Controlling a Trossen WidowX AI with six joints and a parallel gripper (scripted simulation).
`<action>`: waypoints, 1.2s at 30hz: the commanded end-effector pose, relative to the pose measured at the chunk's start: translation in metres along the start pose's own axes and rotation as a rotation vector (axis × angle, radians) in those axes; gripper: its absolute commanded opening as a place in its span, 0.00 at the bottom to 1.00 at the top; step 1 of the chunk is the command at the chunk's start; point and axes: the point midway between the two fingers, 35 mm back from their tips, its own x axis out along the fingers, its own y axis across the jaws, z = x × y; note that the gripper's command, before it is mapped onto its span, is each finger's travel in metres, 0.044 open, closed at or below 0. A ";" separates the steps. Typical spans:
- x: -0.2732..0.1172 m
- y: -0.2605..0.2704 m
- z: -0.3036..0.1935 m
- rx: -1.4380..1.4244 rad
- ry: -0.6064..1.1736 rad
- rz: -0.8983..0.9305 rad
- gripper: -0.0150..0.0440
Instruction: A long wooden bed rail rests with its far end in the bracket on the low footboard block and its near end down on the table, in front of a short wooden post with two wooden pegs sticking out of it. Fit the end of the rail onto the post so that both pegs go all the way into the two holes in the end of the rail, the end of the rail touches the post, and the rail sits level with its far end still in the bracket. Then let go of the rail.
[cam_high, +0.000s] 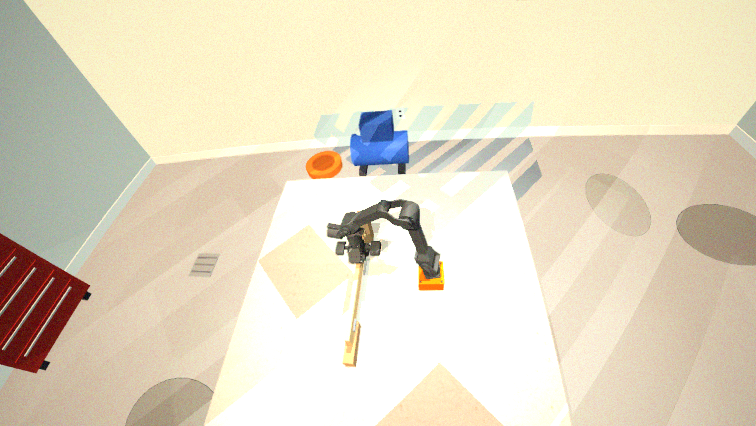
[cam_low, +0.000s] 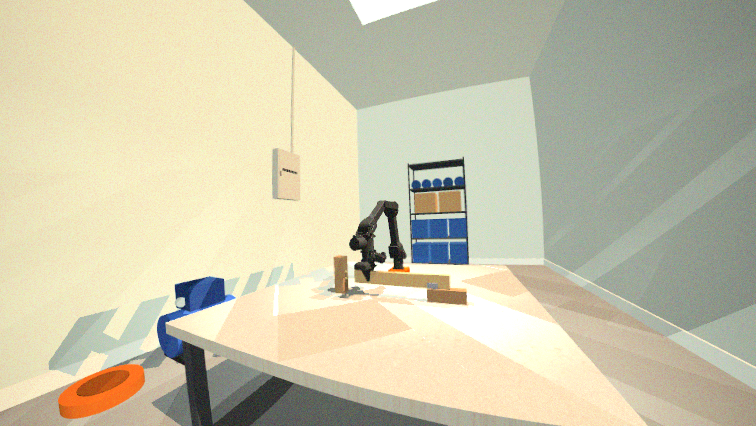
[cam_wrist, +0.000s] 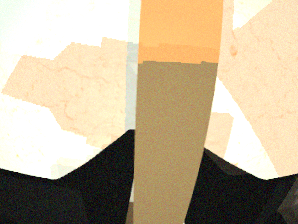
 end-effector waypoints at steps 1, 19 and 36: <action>-0.001 -0.001 -0.003 0.000 0.004 -0.003 0.25; -0.003 -0.001 -0.009 0.000 0.005 -0.003 0.25; -0.003 -0.001 -0.014 0.000 0.005 -0.003 0.25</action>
